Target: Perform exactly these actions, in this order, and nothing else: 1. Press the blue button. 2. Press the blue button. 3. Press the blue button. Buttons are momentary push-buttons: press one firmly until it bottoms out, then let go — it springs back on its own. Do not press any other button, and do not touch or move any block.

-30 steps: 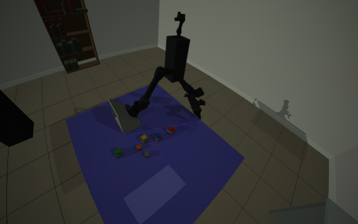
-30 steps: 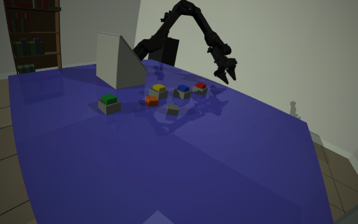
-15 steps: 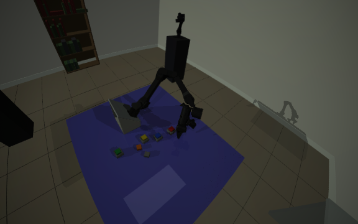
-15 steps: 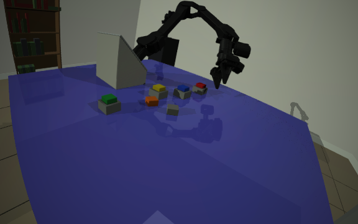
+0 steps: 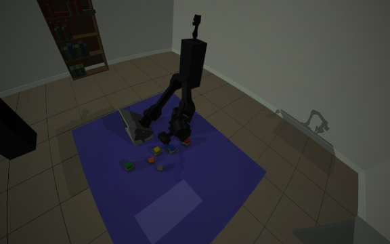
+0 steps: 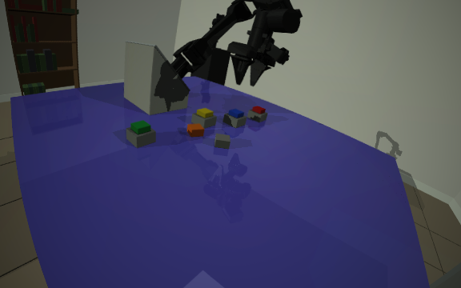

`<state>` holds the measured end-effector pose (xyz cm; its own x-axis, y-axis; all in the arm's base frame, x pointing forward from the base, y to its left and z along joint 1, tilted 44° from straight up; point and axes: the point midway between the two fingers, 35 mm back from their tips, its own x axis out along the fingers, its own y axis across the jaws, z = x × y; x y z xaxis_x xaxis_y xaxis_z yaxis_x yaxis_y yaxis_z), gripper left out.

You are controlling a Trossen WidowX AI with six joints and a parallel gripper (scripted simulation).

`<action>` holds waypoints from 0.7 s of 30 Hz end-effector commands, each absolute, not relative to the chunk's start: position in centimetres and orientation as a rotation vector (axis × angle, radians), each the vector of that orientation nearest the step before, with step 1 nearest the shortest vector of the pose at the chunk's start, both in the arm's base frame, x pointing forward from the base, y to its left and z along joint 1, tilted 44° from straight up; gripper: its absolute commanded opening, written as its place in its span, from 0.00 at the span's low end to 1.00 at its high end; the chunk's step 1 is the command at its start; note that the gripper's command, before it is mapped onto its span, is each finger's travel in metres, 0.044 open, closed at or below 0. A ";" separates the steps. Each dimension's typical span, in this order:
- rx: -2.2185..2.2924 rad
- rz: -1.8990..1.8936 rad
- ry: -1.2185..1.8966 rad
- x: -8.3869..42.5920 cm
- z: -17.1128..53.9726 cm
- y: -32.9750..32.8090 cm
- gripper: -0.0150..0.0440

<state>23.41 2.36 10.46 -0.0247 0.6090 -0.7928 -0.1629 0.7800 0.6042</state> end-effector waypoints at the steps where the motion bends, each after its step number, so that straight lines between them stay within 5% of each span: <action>1: 0.531 0.661 1.465 22.3 10.6 1.6 0.93; 6: 0.531 0.661 1.465 22.3 10.6 1.6 0.93; 21: 0.533 0.664 1.463 22.2 6.2 6.0 0.29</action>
